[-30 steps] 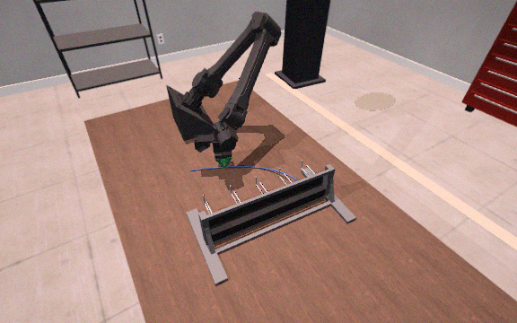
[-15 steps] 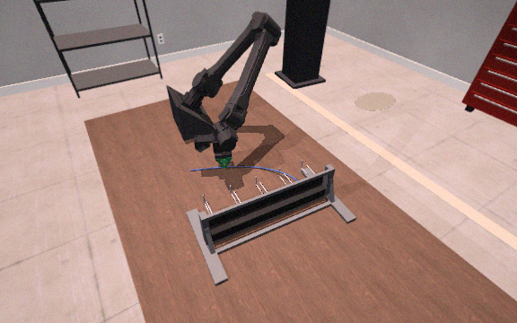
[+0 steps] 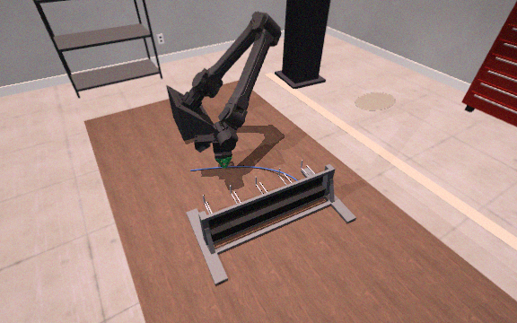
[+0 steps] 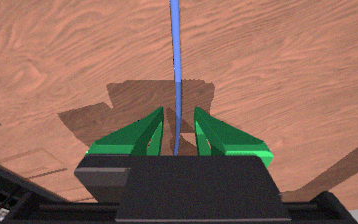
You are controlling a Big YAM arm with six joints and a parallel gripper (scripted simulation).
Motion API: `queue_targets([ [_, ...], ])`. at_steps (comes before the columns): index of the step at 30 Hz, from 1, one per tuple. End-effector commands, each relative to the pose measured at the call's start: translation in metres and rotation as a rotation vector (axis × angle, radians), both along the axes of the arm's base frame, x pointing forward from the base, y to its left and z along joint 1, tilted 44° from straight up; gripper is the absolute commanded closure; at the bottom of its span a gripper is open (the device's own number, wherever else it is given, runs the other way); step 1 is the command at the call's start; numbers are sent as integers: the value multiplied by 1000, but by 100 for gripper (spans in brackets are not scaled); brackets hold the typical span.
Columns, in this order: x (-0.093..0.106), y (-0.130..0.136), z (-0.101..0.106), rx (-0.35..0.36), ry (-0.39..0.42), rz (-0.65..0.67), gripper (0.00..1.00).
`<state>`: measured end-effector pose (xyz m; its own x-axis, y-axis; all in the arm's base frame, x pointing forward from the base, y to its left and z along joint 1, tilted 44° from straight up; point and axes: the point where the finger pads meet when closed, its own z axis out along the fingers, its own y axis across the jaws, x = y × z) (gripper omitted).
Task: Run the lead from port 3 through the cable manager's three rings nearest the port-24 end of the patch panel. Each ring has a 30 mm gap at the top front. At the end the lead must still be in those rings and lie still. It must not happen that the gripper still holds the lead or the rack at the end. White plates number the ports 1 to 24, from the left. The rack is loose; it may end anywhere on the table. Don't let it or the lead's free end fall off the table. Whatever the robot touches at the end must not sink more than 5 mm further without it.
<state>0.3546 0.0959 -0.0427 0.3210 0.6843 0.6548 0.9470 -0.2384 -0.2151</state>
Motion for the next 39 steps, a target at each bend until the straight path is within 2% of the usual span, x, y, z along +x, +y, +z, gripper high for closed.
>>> queue_targets([
  [1, 5, -2, 3, 0, -19, -8, 68],
  [39, 8, 0, 5, 0, -21, -6, 68],
])
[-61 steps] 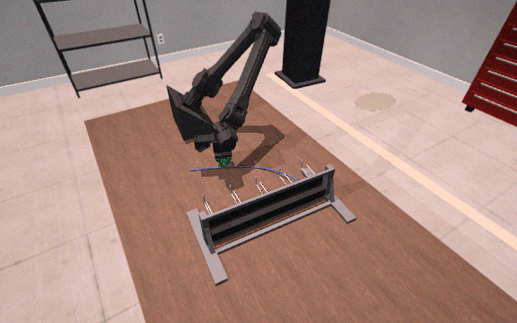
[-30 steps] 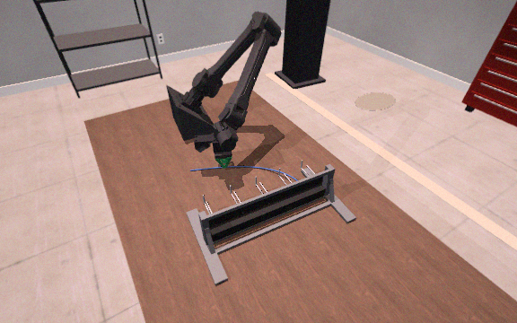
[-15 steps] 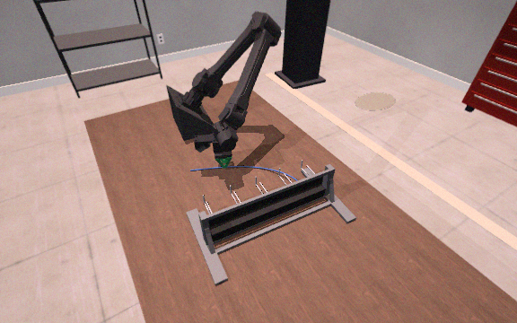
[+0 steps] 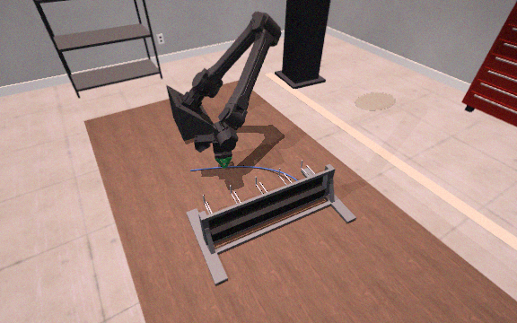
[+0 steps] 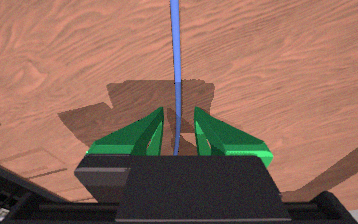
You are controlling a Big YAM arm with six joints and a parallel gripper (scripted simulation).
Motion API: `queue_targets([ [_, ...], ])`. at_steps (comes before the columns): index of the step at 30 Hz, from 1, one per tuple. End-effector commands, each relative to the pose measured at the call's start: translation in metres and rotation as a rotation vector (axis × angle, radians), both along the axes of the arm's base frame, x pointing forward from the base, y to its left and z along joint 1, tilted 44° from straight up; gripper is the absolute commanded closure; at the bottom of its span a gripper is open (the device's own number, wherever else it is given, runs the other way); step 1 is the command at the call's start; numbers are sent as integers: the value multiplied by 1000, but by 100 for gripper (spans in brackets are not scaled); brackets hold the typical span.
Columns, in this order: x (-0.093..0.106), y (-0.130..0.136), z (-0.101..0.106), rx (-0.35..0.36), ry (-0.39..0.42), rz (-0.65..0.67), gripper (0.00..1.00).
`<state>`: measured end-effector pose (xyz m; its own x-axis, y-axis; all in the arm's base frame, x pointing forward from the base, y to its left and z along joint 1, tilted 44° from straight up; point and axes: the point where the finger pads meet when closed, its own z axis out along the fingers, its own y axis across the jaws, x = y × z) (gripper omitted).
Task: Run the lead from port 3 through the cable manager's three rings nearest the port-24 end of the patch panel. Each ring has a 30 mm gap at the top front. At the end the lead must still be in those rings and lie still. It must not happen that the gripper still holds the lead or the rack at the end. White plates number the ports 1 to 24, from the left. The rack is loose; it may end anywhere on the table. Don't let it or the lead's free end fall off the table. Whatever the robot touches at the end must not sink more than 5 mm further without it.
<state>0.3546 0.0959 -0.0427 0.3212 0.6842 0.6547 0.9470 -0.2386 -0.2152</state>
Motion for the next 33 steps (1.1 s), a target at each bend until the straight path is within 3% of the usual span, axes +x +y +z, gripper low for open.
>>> queue_targets([
  [1, 8, 0, 5, 0, -21, -6, 68],
  [33, 11, 1, 5, 0, -24, -4, 68],
])
